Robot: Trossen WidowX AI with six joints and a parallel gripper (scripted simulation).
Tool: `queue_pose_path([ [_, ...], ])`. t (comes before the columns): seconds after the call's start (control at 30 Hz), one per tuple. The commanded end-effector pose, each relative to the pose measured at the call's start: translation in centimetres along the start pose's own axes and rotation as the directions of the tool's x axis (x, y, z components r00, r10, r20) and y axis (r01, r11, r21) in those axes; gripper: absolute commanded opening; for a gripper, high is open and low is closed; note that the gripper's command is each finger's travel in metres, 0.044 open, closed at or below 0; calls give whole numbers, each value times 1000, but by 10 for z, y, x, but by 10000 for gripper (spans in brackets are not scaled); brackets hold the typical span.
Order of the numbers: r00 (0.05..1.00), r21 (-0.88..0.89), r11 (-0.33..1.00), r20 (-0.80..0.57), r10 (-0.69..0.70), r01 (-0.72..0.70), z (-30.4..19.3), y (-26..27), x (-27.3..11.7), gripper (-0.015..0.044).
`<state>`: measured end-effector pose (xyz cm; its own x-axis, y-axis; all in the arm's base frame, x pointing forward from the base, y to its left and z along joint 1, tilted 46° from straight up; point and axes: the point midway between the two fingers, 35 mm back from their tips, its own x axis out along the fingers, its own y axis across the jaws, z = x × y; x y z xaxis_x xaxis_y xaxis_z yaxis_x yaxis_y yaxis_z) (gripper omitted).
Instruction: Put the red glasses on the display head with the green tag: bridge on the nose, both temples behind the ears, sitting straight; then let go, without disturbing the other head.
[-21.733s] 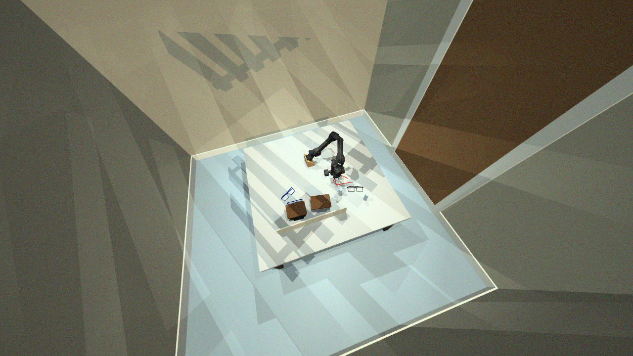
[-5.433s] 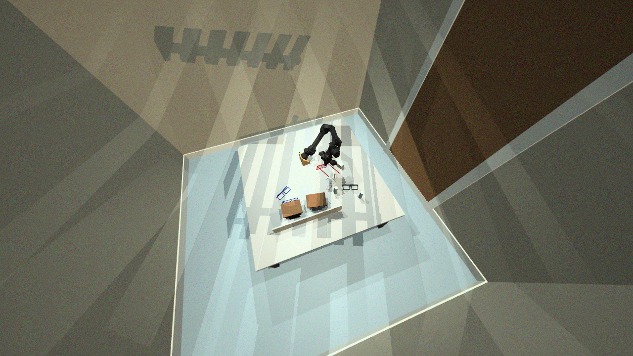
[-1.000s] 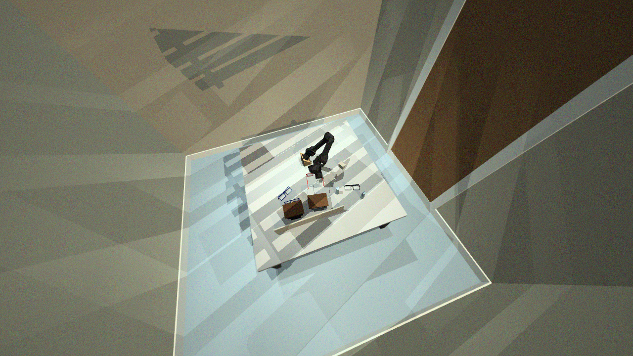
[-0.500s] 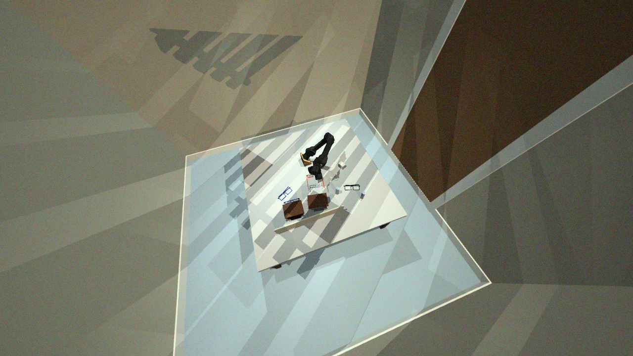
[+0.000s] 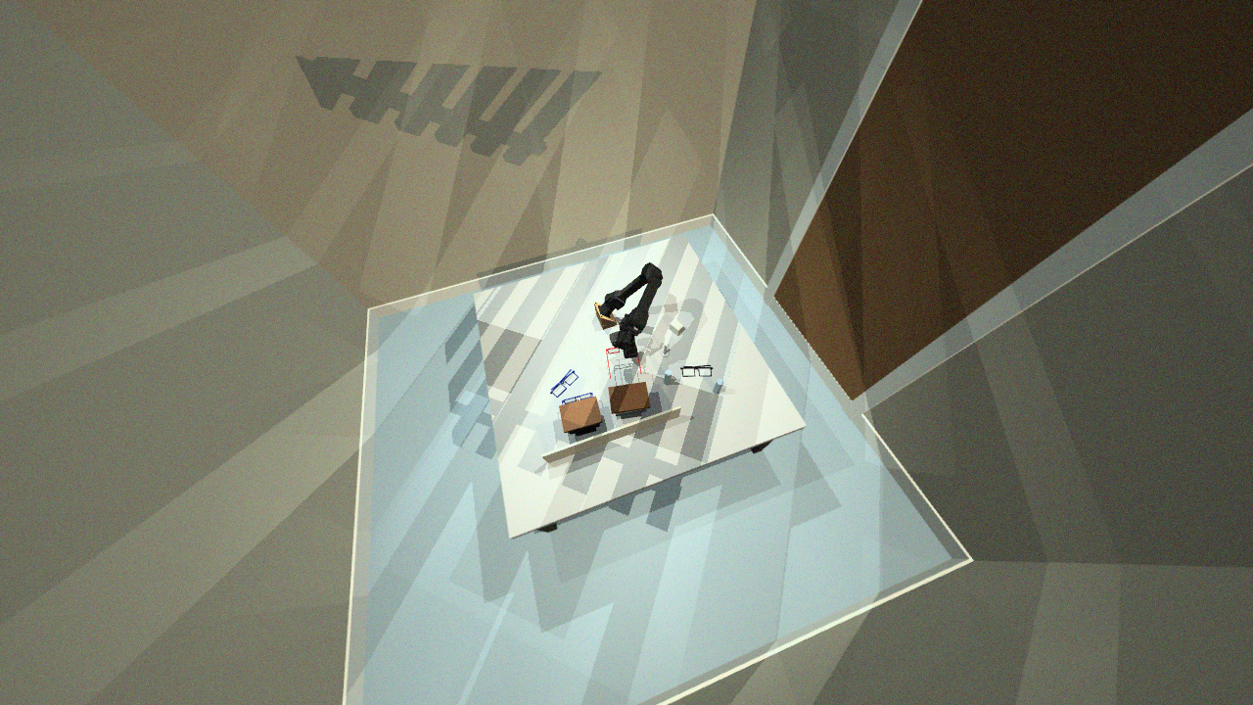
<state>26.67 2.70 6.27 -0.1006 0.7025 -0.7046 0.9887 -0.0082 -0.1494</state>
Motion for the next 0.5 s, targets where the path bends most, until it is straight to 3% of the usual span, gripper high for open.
queue_pose_path([
  [0.0, 1000, 4, 1000, -6, -1, 1, 0, 0, 5, 0],
  [0.47, 1000, 4, 1000, -6, -1, 1, 0, 0, 21, 0],
])
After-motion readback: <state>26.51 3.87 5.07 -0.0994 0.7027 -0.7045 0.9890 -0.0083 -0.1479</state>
